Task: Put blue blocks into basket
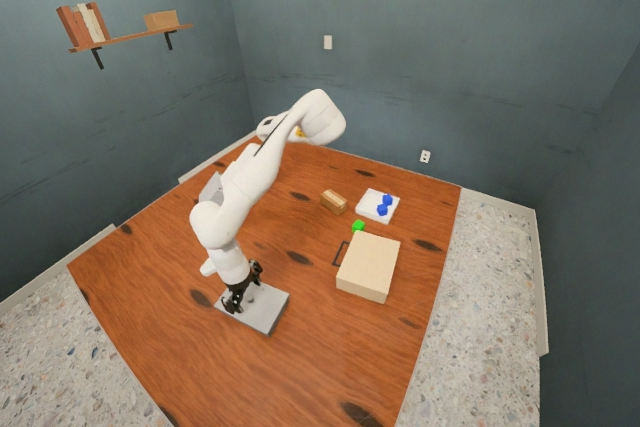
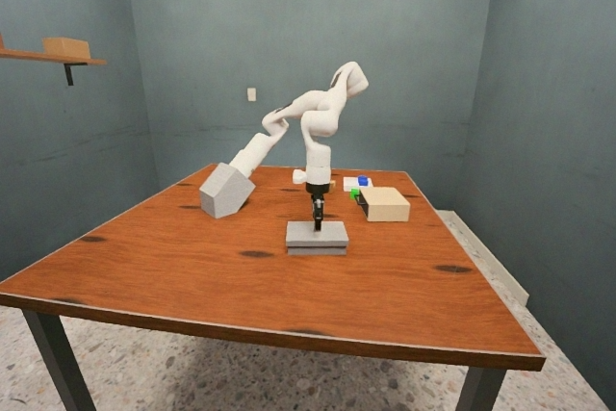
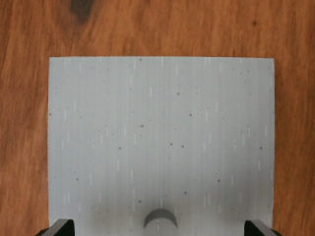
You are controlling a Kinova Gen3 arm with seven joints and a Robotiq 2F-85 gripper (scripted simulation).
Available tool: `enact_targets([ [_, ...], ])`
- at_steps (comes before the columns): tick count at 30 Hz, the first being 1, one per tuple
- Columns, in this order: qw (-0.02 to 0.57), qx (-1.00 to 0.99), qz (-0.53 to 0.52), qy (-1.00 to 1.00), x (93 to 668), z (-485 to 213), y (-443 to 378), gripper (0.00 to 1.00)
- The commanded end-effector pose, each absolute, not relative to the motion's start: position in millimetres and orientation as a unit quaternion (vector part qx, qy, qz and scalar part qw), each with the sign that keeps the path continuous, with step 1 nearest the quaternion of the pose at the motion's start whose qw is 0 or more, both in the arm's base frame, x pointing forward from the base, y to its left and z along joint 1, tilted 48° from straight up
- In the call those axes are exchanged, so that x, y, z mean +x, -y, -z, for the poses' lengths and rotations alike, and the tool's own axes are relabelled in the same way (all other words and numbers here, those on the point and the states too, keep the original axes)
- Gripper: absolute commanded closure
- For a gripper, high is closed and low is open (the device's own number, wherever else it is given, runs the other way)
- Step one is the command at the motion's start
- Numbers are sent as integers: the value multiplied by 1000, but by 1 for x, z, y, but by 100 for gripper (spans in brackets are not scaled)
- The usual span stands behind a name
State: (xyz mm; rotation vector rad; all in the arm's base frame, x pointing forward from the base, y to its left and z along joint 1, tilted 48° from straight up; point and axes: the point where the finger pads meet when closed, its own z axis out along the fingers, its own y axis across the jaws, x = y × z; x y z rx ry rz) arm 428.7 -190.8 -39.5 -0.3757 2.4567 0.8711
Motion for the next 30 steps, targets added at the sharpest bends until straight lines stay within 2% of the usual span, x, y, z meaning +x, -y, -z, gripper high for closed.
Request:
enact_targets([
  [1,252,-139,-318,-903,426,35,197,0],
  [30,252,-138,-318,-904,396,-18,249,0],
])
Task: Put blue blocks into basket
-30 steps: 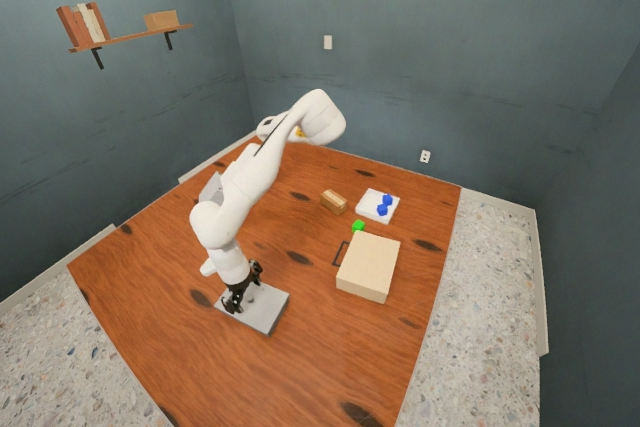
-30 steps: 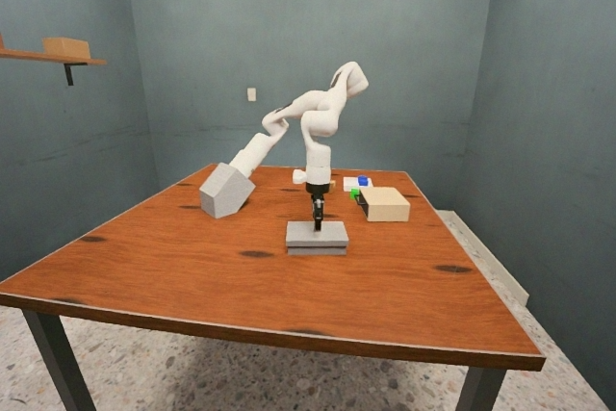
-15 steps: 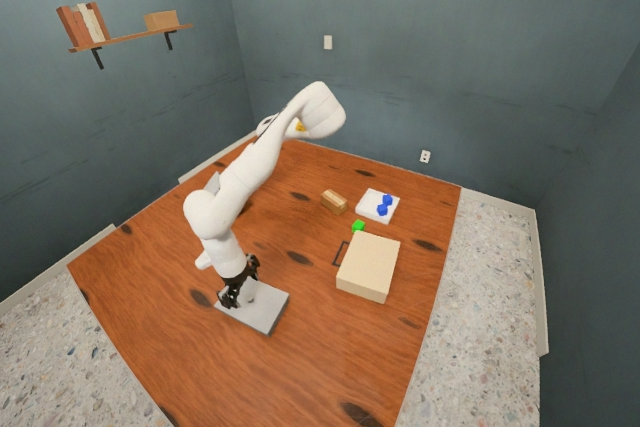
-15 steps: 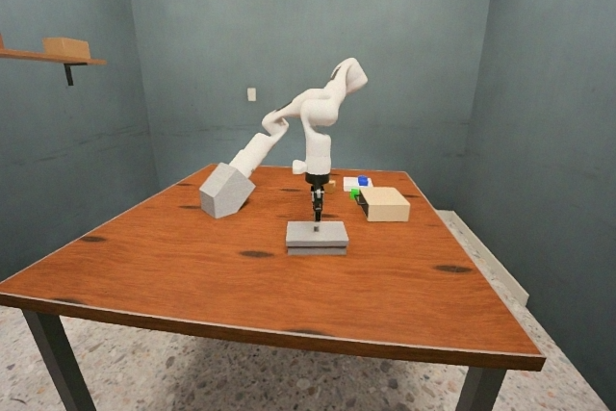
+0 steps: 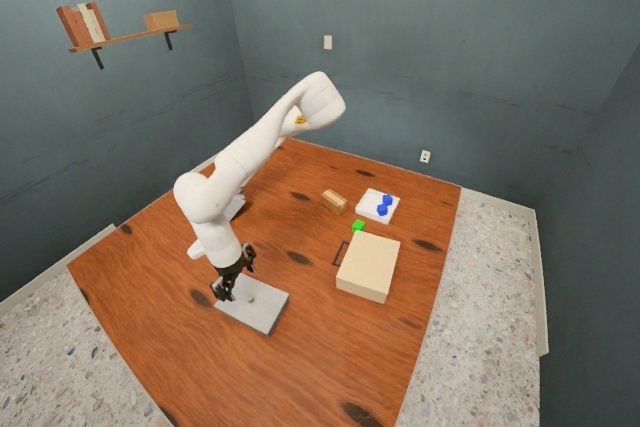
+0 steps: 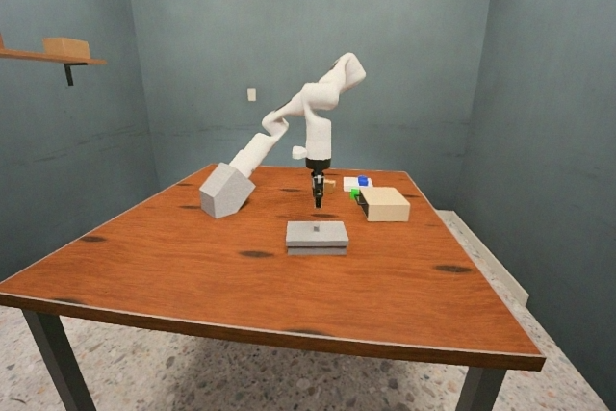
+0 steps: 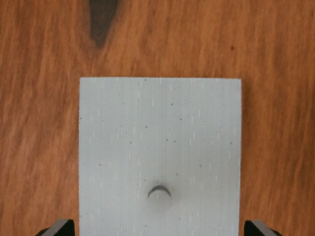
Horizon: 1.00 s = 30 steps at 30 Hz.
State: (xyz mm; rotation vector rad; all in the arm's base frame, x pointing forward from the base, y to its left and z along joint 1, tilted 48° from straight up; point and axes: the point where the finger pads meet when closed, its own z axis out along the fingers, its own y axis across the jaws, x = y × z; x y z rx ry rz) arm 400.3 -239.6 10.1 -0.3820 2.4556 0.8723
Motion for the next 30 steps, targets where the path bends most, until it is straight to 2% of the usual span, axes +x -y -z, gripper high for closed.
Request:
enact_targets([
  [1,252,-138,-318,-904,395,-20,251,0],
  [30,251,-138,-318,-904,388,-34,263,0],
])
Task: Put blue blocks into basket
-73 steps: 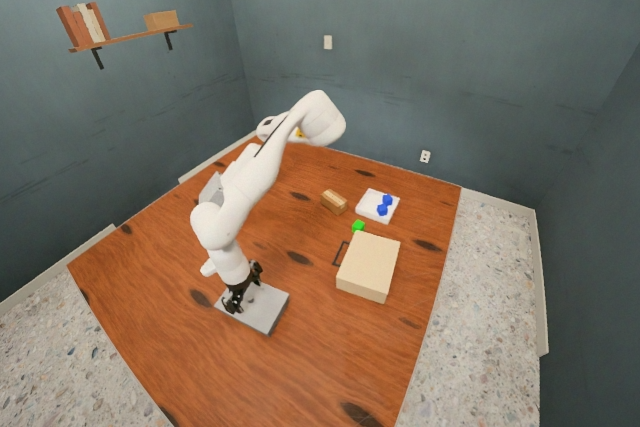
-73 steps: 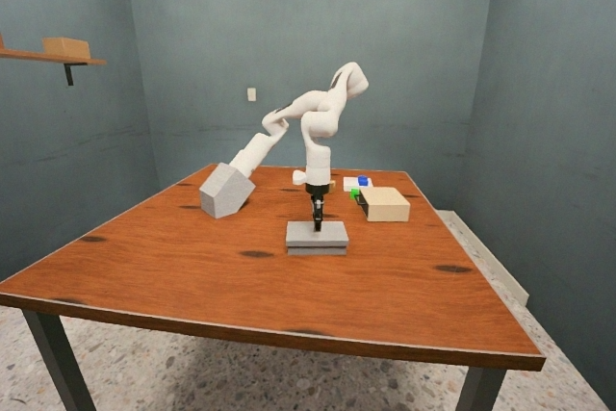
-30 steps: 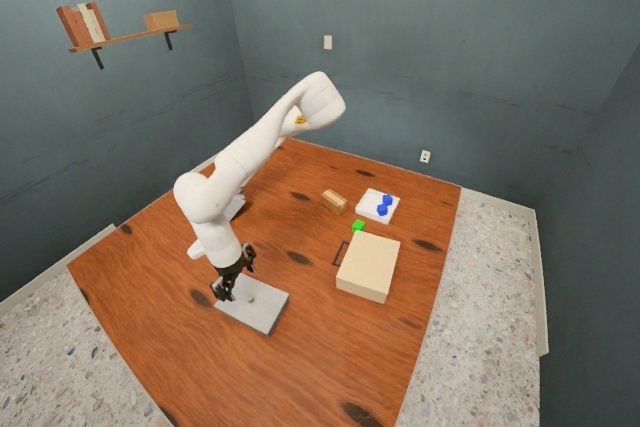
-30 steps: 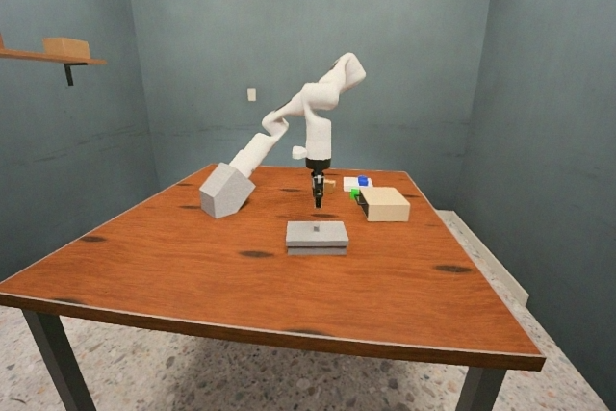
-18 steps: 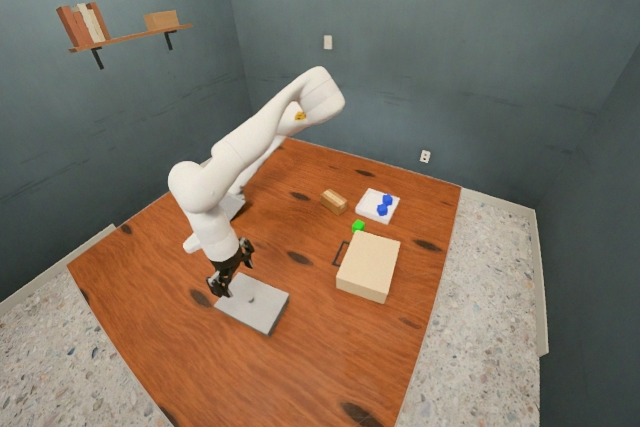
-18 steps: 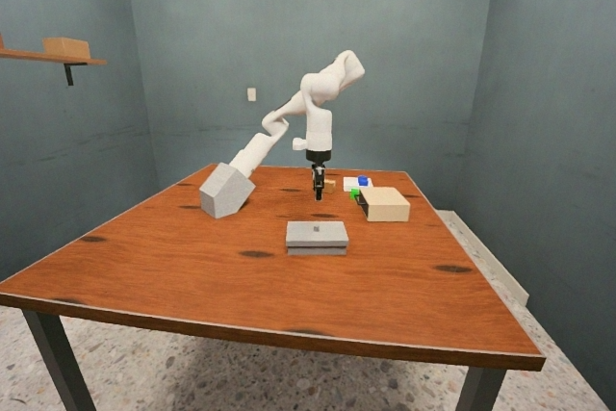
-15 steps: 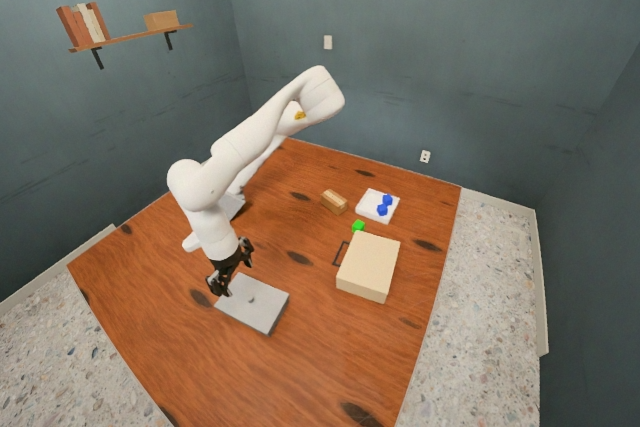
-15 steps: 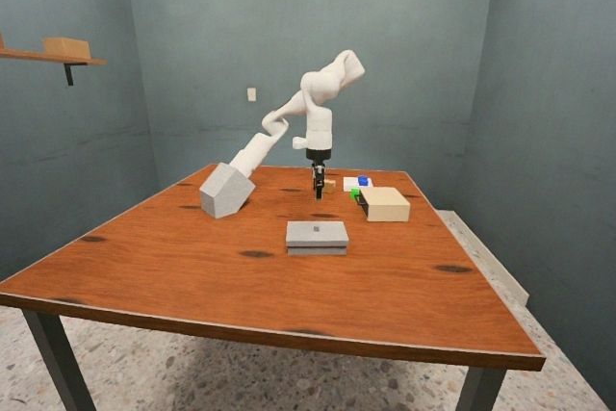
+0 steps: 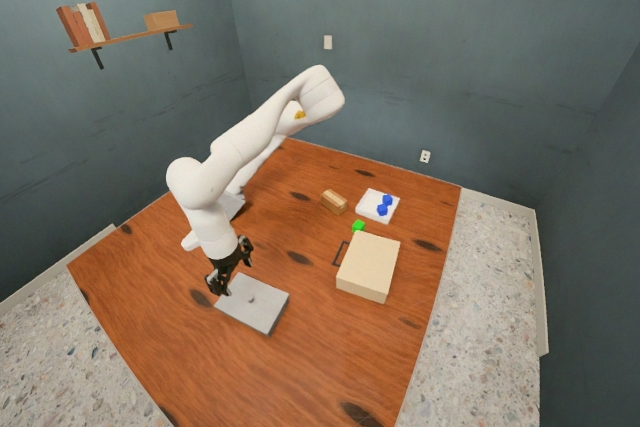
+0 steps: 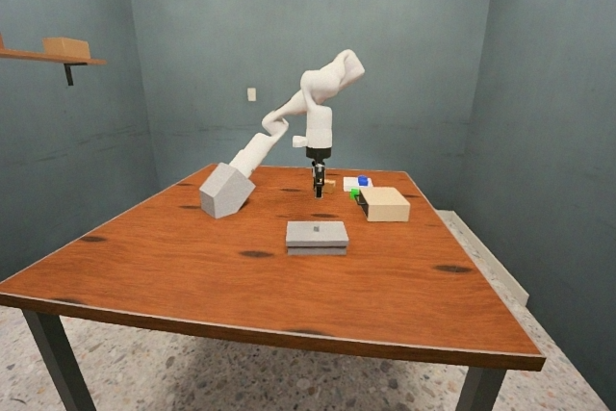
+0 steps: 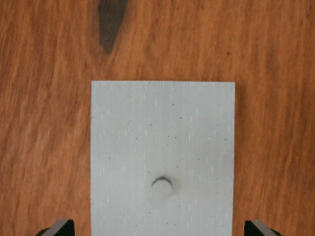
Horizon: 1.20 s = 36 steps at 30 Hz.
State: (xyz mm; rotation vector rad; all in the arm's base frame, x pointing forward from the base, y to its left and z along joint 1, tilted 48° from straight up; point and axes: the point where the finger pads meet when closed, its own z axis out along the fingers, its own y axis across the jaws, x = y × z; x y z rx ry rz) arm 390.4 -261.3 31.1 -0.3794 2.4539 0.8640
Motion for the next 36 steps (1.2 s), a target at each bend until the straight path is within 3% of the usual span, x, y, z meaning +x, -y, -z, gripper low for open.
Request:
enact_targets([
  [1,251,-138,-318,-904,388,-35,263,0],
  [10,250,-127,-323,-904,392,-58,250,0],
  [16,249,-106,-329,-905,399,-109,223,0],
  [27,240,-59,-344,-906,395,-210,144,0],
  [36,216,-7,-361,-907,354,-290,36,0],
])
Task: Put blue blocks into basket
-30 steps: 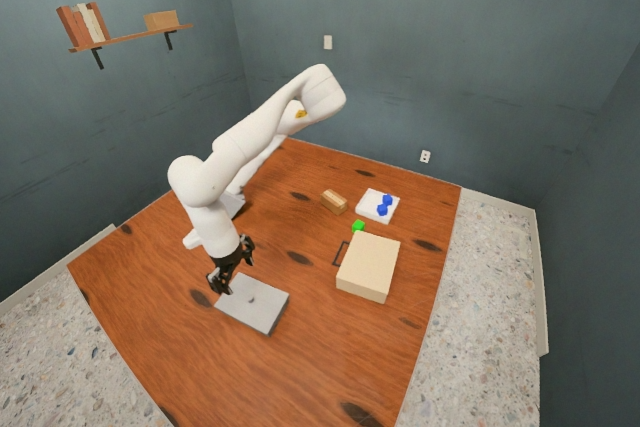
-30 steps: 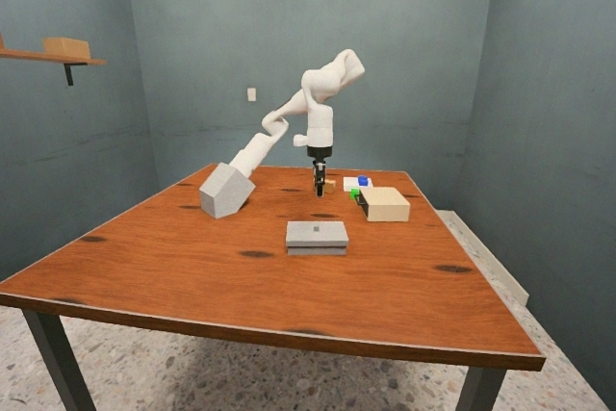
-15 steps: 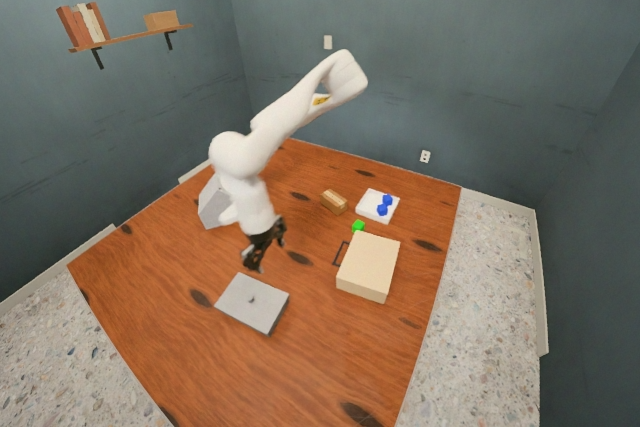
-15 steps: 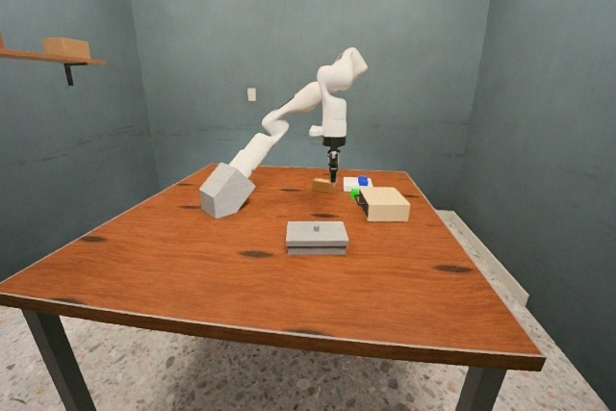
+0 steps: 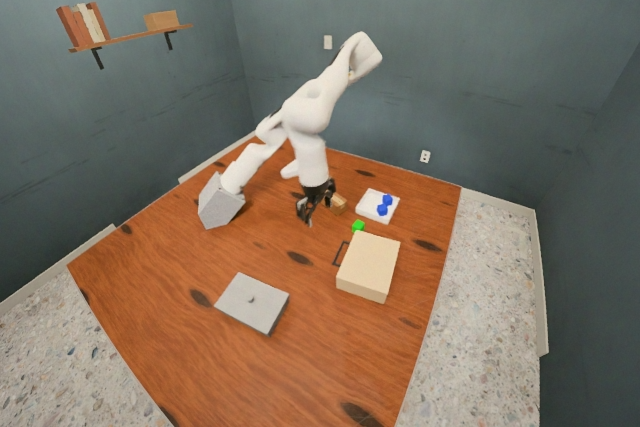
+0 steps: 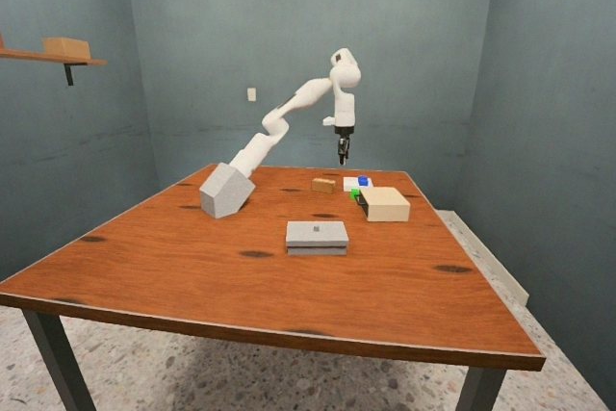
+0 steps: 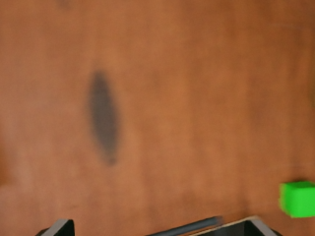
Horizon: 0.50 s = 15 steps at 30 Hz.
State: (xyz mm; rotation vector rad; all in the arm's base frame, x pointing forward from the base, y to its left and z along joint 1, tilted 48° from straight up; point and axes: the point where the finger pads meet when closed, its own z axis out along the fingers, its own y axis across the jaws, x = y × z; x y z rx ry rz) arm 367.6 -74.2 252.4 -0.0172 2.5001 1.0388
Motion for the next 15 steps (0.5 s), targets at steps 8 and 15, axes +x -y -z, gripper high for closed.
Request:
enact_targets([
  [8,197,25,-367,-909,311,-318,-34,0],
  [15,180,55,-377,-907,257,-336,-107,0],
])
